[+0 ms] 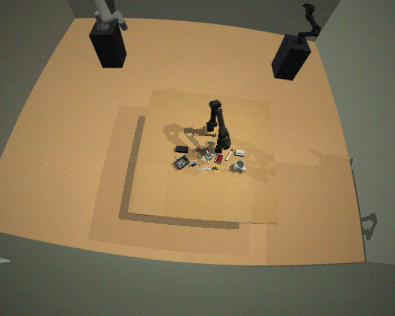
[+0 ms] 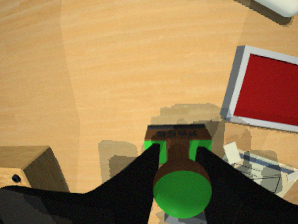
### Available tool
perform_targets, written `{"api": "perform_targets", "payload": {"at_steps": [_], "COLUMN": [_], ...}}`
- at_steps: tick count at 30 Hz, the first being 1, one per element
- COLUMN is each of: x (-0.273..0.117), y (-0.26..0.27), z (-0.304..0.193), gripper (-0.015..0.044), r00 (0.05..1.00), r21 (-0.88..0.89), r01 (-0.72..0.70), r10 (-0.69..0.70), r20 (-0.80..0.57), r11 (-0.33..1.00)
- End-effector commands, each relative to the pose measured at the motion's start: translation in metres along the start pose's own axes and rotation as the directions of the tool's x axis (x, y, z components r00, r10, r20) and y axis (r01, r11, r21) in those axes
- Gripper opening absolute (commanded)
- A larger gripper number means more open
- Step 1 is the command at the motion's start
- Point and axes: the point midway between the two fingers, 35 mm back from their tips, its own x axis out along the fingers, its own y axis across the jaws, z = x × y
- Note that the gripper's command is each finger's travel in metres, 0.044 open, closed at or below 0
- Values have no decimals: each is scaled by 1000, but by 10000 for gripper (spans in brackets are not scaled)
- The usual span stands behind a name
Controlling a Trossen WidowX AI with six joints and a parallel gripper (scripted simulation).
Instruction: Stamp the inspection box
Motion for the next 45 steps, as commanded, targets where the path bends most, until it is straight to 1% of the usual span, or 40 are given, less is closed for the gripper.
{"api": "perform_targets", "payload": {"at_steps": [1, 19, 28, 29, 31, 33, 34, 40, 42, 45], "x": [6, 33, 31, 31, 31, 22, 10, -77, -87, -87], "y": [1, 3, 3, 3, 3, 1, -1, 1, 3, 3], "z": [0, -1, -1, -1, -1, 0, 1, 0, -1, -1], "gripper": [0, 0, 236, 251, 251, 251, 251, 251, 251, 251], "r00": [1000, 1000, 1000, 1000, 1000, 1000, 1000, 1000, 1000, 1000], "r21": [3, 3, 2, 2, 2, 2, 2, 3, 3, 3], "r01": [-3, -3, -2, -2, -2, -1, -1, -3, -3, -3], "r10": [3, 3, 2, 2, 2, 1, 1, 3, 3, 3], "r20": [4, 3, -1, -1, -1, 0, 0, 3, 4, 4], "r11": [1000, 1000, 1000, 1000, 1000, 1000, 1000, 1000, 1000, 1000]}}
